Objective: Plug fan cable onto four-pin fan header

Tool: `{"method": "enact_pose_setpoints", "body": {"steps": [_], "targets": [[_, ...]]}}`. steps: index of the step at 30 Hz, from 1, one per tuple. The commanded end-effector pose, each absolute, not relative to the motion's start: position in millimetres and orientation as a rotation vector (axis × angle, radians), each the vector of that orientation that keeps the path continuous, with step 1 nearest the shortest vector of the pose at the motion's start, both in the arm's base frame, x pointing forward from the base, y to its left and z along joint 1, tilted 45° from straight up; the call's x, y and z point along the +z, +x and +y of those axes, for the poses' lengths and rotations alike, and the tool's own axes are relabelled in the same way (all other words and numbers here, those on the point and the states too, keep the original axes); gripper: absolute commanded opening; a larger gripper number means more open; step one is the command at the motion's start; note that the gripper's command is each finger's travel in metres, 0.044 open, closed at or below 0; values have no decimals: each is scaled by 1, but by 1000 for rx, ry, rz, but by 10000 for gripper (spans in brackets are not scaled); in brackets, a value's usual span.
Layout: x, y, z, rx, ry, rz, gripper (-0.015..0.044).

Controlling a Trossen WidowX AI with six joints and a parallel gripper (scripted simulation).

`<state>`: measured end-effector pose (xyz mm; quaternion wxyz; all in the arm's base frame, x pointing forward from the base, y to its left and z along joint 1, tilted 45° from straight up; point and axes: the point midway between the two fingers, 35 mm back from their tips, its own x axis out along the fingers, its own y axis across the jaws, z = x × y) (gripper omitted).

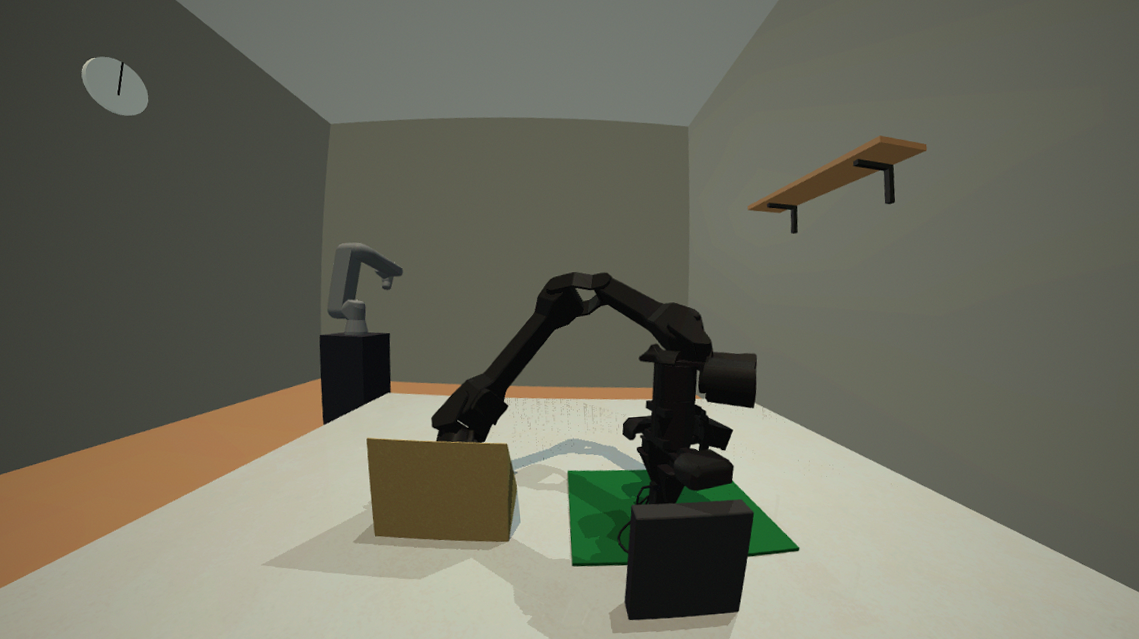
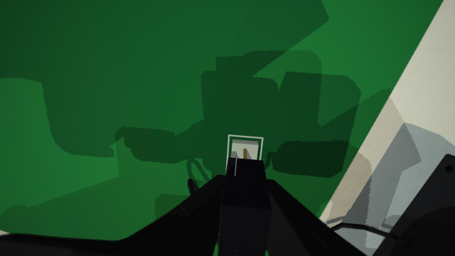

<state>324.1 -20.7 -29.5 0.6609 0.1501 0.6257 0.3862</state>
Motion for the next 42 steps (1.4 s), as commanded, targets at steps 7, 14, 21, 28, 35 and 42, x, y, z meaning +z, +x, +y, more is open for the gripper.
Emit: {"method": "enact_pose_setpoints", "body": {"steps": [7, 14, 21, 28, 35, 42], "targets": [[-30, 325, -20, 871, 346, 1411, 0], [-31, 325, -19, 871, 346, 1412, 0], [-32, 324, -18, 871, 346, 1412, 0], [-33, 324, -17, 871, 346, 1412, 0], [-34, 324, -16, 871, 346, 1412, 0], [-37, 324, -13, 871, 346, 1412, 0]]}}
